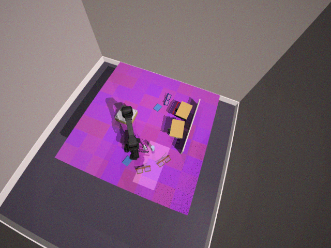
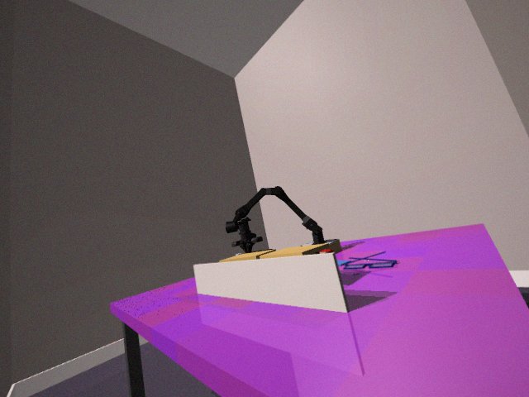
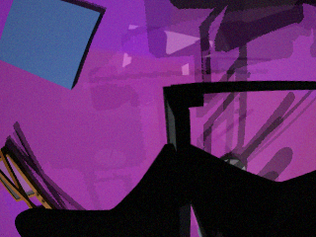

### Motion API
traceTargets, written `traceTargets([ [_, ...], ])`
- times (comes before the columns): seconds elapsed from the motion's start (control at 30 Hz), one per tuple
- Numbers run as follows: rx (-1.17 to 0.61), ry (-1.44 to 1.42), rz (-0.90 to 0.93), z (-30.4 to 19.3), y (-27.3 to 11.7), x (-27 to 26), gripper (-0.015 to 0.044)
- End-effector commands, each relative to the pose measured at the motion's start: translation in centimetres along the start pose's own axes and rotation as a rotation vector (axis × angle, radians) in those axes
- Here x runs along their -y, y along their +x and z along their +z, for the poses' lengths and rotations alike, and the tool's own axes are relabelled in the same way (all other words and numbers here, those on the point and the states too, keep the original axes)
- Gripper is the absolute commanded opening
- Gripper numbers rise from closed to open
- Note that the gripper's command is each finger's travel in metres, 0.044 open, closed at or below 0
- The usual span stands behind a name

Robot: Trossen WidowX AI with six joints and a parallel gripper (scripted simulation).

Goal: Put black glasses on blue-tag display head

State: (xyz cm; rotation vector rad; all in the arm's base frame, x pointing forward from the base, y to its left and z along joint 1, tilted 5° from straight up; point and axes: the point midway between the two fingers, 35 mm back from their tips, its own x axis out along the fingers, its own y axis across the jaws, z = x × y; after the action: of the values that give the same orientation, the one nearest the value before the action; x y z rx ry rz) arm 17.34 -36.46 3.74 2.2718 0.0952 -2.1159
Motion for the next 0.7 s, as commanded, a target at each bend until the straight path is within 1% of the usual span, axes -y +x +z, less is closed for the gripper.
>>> traceTargets([
  [0.0,-0.001,-0.001,0.001,0.4,0.1,-0.3,0.0000],
  [0.67,0.001,-0.001,0.002,1.8,0.1,-1.2,0.0000],
])
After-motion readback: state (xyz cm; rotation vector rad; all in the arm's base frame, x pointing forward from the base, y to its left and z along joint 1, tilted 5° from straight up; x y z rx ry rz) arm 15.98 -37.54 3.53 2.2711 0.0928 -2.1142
